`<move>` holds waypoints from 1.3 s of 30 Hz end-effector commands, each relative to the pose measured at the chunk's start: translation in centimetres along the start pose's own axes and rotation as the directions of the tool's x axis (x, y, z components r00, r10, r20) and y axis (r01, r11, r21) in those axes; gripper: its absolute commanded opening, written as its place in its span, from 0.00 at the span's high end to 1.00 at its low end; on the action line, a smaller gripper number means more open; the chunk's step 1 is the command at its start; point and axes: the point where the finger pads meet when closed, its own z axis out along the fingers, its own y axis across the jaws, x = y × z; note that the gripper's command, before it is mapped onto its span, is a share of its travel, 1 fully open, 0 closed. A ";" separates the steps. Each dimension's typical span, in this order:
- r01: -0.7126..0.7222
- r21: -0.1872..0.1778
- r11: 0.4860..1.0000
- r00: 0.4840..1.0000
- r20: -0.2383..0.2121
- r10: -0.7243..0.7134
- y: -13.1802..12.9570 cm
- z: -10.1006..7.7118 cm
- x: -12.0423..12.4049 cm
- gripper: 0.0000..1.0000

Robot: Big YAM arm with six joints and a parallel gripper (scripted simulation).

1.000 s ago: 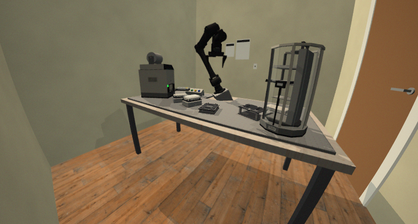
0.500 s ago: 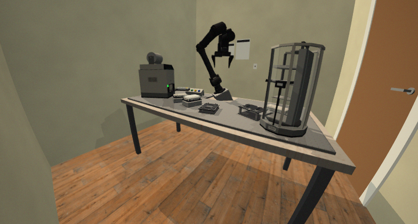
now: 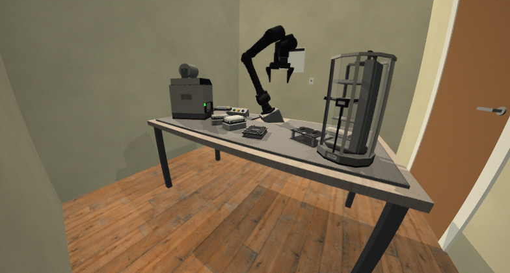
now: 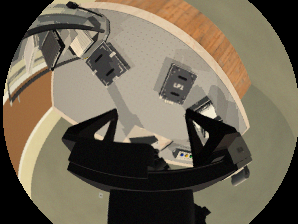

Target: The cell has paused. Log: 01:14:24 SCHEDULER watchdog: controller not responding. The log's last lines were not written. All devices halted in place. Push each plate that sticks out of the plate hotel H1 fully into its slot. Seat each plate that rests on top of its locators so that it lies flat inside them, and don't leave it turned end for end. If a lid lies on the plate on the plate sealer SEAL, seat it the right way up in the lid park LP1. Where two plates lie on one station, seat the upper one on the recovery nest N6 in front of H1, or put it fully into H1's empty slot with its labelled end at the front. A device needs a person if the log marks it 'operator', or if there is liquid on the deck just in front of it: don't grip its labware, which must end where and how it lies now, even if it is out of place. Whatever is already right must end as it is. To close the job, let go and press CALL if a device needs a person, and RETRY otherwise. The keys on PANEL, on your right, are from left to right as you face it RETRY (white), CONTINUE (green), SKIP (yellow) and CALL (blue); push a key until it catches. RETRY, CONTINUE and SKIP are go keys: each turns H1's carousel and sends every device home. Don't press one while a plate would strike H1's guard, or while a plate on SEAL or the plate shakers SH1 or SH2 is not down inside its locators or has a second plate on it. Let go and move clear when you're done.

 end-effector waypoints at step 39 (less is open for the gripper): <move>0.280 -0.014 0.960 0.959 0.040 -0.280 13.1 -1.8 -2.9 0.00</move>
